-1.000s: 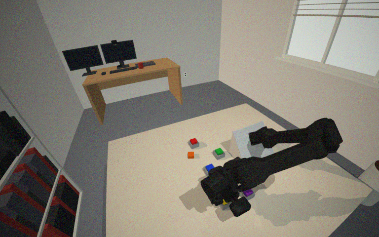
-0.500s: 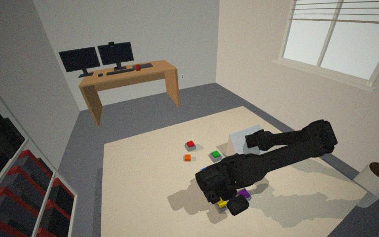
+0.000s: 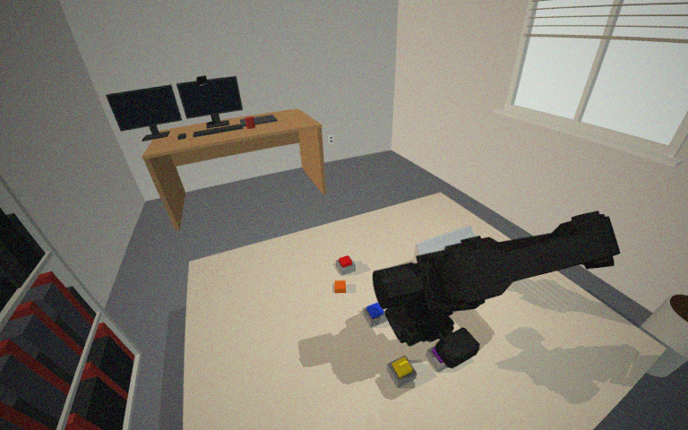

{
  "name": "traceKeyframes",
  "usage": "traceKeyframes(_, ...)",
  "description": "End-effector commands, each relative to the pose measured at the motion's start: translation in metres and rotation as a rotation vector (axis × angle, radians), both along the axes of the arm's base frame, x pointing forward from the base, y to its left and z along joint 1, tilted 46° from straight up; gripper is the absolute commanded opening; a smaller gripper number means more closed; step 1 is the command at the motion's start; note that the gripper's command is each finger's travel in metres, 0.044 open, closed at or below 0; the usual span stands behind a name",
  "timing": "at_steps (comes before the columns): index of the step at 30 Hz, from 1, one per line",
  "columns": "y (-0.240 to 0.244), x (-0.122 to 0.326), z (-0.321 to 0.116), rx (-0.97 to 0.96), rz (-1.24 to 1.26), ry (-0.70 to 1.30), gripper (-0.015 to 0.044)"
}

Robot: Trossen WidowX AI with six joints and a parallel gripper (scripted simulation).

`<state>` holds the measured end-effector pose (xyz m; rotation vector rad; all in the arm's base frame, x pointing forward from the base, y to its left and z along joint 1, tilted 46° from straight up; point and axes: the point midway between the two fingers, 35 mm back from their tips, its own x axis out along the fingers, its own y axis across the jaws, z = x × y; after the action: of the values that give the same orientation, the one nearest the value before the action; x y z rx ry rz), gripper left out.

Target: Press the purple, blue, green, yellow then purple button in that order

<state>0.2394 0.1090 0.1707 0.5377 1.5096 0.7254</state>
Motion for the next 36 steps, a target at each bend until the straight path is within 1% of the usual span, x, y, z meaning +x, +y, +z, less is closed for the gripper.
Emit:
traceKeyframes(1,-0.002,-0.034,0.004,-0.001,0.003,-0.007,0.002)
traceKeyframes(3,-0.002,-0.052,0.004,0.0,0.0,-0.005,0.002)
traceKeyframes(6,-0.002,-0.065,0.003,0.001,-0.005,-0.002,0.002)
traceKeyframes(10,0.003,-0.067,-0.002,-0.001,-0.001,-0.002,0.002)
traceKeyframes(16,0.041,-0.07,-0.038,0.003,-0.006,-0.004,0.002)
traceKeyframes(36,0.062,-0.072,-0.057,0.004,-0.006,-0.004,0.002)
